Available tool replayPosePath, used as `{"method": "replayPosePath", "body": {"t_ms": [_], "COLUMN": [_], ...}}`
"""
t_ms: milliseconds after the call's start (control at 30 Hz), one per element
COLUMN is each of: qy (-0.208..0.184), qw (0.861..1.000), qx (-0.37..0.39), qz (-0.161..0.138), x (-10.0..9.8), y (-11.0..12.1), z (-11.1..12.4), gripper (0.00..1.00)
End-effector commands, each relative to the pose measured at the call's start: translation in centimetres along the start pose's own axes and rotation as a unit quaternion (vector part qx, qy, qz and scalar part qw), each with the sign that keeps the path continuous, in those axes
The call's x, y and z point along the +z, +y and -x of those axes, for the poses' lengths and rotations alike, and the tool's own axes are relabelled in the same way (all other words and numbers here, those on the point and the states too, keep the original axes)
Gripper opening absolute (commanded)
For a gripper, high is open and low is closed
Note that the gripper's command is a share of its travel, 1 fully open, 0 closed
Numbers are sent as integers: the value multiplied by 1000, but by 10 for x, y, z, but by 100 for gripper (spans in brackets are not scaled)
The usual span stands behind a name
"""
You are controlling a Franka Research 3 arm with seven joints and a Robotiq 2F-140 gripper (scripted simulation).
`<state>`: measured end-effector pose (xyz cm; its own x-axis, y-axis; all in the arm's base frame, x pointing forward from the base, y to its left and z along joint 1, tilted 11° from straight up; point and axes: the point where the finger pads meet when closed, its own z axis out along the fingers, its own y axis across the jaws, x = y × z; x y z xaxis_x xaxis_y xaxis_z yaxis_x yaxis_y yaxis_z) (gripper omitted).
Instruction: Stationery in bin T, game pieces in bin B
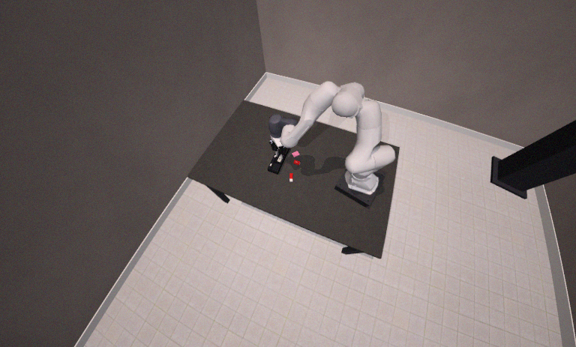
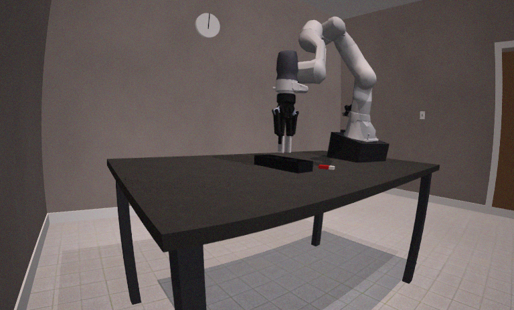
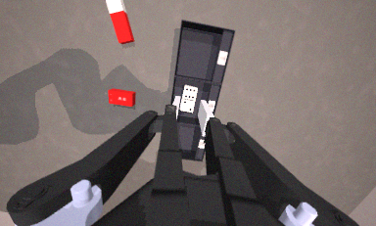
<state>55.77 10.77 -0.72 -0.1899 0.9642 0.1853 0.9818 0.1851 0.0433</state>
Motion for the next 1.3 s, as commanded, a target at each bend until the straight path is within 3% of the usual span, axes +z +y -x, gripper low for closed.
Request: {"method": "replayPosePath", "body": {"t_ms": [0, 200, 300, 733, 1267], "qy": [0, -1, 0, 0, 0], "qw": [999, 990, 985, 985, 985], "qx": [-50, -140, -173, -175, -175], "qz": [0, -3, 0, 0, 0], "x": [-2, -5, -6, -14, -14], "y": [-12, -50, -57, -139, -137], "z": [-10, -42, -47, -116, -116], "gripper": [23, 23, 23, 23, 23]}}
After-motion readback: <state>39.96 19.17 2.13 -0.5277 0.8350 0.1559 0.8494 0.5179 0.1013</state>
